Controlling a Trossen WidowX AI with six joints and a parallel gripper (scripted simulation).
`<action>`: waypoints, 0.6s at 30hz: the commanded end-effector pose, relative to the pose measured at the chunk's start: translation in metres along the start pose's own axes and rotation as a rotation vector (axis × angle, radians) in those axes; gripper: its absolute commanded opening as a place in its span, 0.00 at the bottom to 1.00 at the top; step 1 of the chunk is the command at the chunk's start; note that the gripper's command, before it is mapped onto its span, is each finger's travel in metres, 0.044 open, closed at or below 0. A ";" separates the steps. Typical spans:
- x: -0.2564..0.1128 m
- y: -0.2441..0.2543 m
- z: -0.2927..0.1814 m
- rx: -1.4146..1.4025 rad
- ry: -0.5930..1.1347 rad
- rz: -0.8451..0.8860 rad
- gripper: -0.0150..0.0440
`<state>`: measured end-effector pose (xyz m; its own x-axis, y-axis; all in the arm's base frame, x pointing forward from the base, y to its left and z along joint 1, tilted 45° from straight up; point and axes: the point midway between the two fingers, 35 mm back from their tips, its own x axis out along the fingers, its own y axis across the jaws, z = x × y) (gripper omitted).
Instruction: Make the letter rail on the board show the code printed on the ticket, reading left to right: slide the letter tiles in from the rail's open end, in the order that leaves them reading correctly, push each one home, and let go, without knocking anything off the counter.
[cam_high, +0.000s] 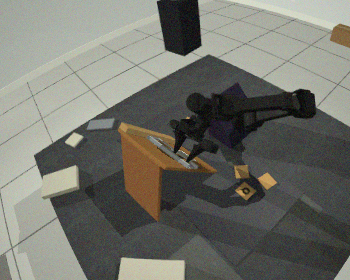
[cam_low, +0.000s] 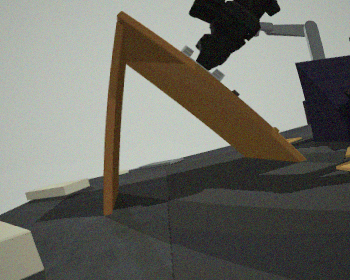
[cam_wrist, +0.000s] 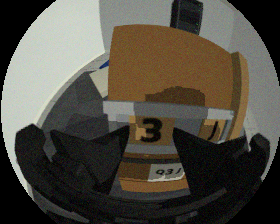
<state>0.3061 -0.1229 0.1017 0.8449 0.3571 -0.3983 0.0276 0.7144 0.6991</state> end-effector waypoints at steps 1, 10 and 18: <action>0.001 -0.003 -0.001 0.003 0.004 0.003 0.25; 0.001 -0.008 -0.001 0.003 0.004 0.003 0.25; 0.001 -0.013 -0.001 0.003 0.004 0.002 0.25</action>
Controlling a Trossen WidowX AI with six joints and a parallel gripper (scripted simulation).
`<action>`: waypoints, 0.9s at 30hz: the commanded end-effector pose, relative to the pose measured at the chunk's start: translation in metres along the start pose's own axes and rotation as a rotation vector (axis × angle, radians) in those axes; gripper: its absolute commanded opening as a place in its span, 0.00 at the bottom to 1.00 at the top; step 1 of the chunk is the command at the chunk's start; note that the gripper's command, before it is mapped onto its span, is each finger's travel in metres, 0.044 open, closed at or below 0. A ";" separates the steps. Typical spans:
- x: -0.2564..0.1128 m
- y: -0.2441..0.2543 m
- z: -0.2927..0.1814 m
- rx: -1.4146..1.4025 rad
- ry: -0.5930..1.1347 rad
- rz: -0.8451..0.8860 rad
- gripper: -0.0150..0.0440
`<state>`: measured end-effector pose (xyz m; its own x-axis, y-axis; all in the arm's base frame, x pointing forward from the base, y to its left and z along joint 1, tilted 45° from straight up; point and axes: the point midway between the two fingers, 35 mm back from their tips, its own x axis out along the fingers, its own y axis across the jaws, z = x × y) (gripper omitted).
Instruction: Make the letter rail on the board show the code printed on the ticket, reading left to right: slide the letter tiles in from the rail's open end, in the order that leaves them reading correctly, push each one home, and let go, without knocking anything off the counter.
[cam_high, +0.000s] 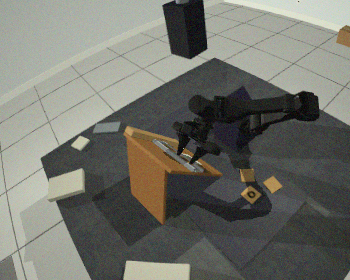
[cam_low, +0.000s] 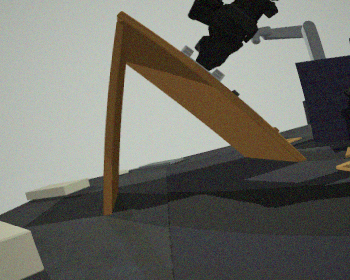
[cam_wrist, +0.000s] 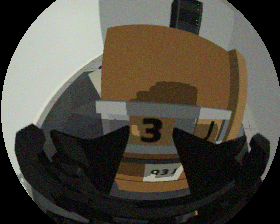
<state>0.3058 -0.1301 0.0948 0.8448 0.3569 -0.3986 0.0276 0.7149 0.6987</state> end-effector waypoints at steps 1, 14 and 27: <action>0.001 -0.003 -0.001 0.003 0.004 0.003 0.25; 0.001 -0.011 -0.001 0.003 0.004 0.003 0.25; 0.001 -0.018 -0.001 0.003 0.004 0.002 0.25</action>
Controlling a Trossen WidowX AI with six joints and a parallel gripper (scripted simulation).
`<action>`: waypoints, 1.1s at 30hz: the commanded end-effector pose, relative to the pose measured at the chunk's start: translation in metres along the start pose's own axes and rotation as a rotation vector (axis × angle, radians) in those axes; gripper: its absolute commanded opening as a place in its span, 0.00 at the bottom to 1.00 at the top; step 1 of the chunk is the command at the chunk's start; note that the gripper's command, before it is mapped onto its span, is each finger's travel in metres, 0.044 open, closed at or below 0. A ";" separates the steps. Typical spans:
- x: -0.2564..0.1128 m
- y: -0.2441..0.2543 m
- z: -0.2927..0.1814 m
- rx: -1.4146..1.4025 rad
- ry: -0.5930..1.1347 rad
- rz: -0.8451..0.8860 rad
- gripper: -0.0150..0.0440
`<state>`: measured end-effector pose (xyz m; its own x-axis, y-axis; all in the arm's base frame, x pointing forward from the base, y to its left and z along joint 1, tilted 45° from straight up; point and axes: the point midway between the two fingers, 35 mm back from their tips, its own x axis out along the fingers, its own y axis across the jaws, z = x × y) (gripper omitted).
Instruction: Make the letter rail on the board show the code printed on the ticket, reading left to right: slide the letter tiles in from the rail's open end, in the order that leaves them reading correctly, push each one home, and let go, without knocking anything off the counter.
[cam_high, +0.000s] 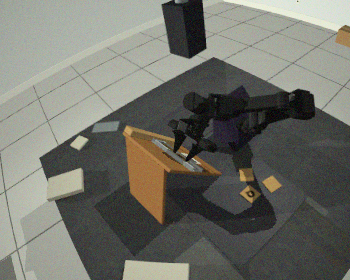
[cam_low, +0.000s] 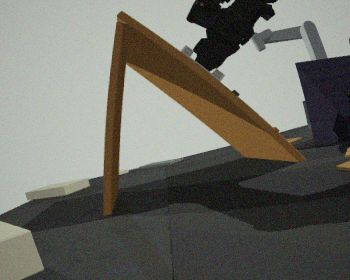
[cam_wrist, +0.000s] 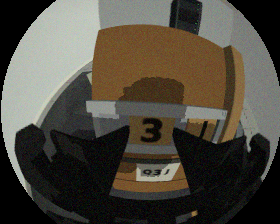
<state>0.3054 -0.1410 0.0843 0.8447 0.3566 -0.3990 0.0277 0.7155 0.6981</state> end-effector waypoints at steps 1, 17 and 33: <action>0.001 -0.003 -0.001 0.003 0.004 0.003 0.25; 0.001 -0.011 -0.001 0.003 0.004 0.003 0.25; -0.009 -0.009 0.000 0.003 0.004 0.002 0.75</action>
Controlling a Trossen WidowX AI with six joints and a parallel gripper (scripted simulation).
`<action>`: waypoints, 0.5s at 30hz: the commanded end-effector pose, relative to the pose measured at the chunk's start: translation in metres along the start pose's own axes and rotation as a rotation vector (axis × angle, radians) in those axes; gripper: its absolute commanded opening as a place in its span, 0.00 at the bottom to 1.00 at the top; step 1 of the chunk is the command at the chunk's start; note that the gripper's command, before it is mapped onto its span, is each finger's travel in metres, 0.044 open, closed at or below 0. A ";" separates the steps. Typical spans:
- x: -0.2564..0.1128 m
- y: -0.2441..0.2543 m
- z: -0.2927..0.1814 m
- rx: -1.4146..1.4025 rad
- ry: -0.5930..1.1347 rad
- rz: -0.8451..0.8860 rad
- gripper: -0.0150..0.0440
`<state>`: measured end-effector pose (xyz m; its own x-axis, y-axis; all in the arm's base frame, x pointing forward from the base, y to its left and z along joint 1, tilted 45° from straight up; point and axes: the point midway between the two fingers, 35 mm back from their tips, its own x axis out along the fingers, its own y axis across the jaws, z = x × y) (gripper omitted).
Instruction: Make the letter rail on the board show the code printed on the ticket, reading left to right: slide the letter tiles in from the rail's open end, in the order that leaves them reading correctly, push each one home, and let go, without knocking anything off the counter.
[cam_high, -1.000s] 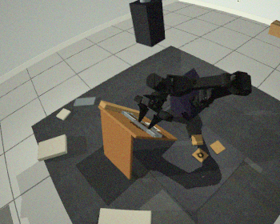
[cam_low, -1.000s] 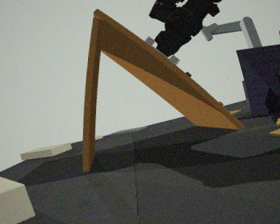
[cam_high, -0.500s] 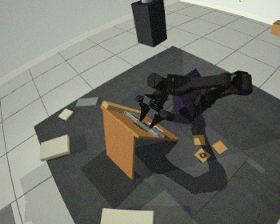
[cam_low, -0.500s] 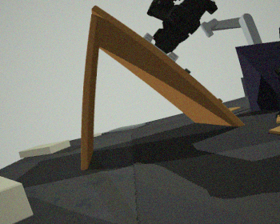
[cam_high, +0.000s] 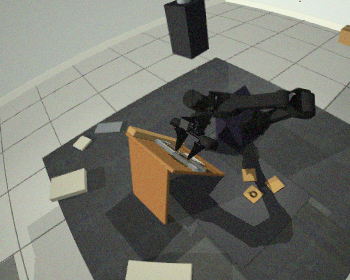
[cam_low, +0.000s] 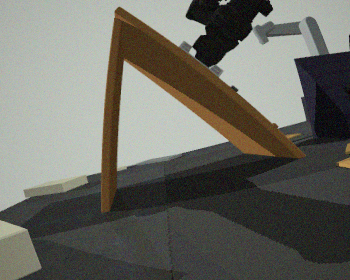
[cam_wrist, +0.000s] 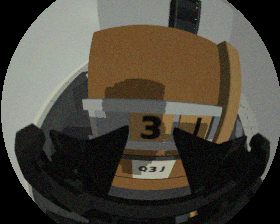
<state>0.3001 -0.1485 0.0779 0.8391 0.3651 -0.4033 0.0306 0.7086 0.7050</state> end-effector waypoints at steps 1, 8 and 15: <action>-0.006 0.001 0.002 -0.007 -0.006 0.000 0.75; -0.012 0.000 0.002 -0.007 -0.006 -0.001 0.75; -0.019 -0.003 0.000 -0.007 -0.006 -0.001 0.75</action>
<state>0.2862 -0.1563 0.0820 0.8416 0.3593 -0.4033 0.0330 0.7111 0.7023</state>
